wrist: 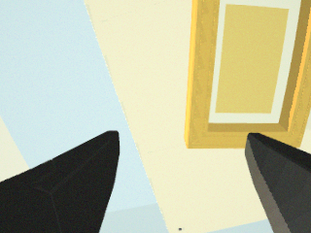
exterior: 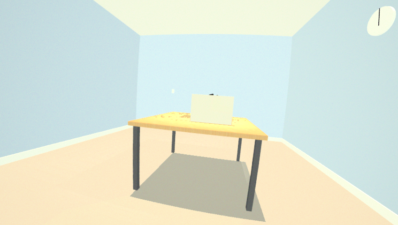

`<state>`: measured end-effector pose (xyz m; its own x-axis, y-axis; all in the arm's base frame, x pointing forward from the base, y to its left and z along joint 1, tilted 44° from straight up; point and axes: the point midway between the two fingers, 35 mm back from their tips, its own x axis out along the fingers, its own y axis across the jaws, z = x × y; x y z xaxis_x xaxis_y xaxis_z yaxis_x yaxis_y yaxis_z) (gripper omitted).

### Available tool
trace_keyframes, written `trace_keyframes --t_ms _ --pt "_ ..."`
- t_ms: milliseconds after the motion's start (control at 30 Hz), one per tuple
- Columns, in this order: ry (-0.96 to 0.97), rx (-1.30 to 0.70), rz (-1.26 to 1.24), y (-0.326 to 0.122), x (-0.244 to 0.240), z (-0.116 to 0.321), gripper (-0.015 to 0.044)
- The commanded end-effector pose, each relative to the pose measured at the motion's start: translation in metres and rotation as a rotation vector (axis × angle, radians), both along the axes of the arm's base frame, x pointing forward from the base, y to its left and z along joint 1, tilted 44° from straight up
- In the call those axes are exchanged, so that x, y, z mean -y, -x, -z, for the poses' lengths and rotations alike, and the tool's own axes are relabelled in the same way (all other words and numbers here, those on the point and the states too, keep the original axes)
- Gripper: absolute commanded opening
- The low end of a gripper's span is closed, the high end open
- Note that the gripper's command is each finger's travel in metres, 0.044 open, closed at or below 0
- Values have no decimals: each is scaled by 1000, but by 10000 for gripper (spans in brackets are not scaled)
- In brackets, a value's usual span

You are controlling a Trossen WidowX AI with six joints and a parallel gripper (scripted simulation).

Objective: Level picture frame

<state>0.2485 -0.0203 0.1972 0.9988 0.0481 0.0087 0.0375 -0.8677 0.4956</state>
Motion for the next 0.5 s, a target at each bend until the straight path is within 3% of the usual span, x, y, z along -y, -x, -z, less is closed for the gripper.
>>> trace_keyframes --t_ms 0,467 --pt "-7 -5 1 -15 -11 12 260" --pt "-9 -3 0 -27 -24 18 260"
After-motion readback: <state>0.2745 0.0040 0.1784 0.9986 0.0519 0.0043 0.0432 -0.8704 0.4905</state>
